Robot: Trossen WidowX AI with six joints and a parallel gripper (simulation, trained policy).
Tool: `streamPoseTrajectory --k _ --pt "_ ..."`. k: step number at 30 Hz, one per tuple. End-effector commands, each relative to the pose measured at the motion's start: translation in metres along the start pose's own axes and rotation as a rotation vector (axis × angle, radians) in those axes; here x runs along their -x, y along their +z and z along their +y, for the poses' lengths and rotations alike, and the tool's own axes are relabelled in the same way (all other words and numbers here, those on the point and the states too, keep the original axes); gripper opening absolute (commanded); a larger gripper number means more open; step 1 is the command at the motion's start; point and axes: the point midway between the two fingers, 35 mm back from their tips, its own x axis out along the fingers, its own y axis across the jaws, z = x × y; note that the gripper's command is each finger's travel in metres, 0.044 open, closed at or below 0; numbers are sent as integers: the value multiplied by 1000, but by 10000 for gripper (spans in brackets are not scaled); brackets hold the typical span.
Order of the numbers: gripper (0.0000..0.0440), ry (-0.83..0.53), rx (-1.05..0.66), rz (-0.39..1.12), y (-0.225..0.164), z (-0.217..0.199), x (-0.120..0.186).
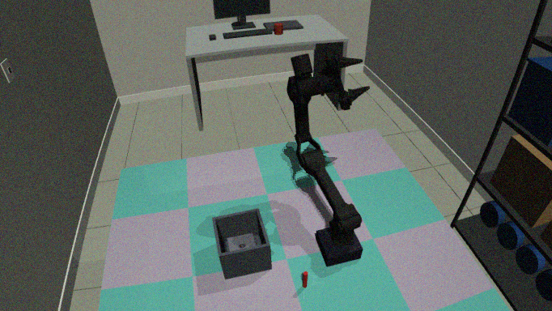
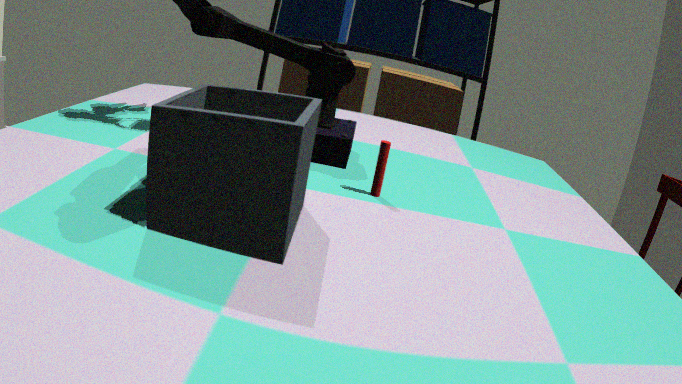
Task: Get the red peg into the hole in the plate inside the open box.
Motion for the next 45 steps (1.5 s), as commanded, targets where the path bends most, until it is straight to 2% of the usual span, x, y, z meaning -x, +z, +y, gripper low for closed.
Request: streamPoseTrajectory --k 1,23,45 --pt "440 17 -100 63 -15 5 -10" --pt "440 -2 -725 506 -108 44 -49" --pt "440 -225 -1304 961 -201 88 -48"
